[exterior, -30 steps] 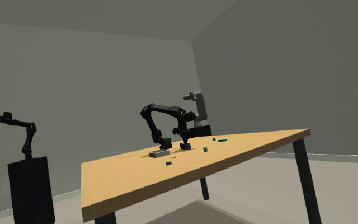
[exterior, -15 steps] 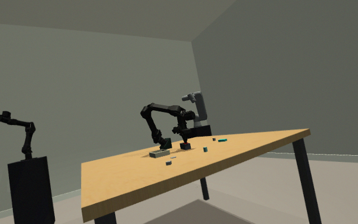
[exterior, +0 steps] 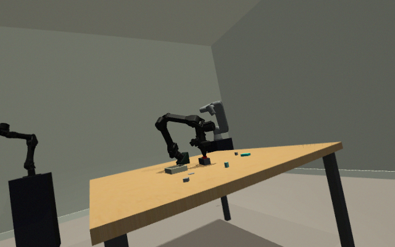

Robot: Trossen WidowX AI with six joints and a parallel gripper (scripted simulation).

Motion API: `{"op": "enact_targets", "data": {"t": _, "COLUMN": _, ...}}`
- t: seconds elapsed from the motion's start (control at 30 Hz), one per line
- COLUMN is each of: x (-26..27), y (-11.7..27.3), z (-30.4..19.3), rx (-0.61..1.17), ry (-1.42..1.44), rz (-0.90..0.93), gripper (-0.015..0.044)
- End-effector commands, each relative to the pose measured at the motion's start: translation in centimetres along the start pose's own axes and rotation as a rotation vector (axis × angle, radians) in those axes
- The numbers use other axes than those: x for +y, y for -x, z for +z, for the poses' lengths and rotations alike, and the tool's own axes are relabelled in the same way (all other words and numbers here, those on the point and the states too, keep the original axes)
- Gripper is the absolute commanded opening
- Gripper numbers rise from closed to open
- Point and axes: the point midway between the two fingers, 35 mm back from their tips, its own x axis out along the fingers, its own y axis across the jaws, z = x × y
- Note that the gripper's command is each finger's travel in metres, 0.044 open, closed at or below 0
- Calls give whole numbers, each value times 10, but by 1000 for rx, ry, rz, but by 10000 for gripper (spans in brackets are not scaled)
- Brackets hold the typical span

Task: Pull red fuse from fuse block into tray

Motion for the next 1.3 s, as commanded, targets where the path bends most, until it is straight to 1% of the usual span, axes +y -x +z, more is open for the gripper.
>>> {"op": "enact_targets", "data": {"t": 0.0, "x": 1, "y": 4, "z": -1, "rx": 7, "ry": -6, "rz": 1, "gripper": 0}}
{"op": "enact_targets", "data": {"t": 1.27, "x": 0, "y": 22, "z": -1, "rx": 5, "ry": -2, "rz": 2, "gripper": 0}}
